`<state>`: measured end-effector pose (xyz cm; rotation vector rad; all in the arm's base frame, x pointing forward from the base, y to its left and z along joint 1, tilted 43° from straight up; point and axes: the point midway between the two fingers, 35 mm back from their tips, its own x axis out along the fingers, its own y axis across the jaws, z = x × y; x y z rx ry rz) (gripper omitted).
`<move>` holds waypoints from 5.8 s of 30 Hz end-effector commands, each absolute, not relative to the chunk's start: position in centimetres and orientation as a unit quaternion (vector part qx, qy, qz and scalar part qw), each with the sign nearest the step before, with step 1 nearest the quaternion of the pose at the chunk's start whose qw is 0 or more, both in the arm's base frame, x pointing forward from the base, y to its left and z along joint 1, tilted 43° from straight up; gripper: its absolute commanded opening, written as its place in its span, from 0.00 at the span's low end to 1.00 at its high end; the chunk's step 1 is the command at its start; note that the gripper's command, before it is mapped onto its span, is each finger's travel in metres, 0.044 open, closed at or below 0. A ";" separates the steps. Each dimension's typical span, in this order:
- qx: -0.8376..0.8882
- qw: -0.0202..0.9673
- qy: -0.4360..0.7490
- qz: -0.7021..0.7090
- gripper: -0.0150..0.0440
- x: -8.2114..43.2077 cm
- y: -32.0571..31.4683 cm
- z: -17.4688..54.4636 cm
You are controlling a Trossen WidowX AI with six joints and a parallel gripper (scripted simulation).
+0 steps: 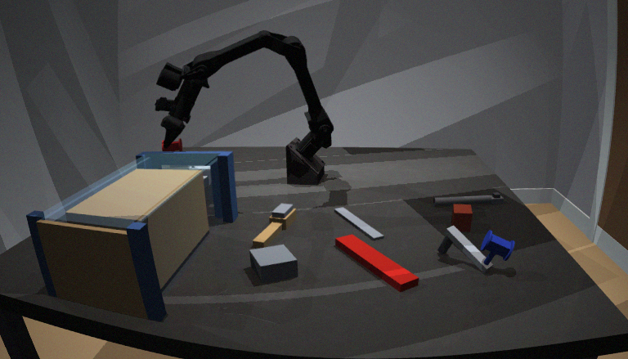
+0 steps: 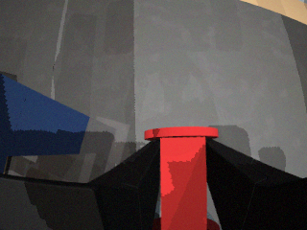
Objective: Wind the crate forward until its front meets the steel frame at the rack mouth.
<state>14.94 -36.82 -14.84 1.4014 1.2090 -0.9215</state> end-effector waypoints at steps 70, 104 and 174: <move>0.594 0.522 0.507 -0.344 0.25 18.3 -35.0 -14.6; 0.594 0.522 0.507 -0.344 0.25 19.8 -34.5 -13.8; 0.596 0.521 0.507 -0.341 0.25 23.6 -29.9 -9.3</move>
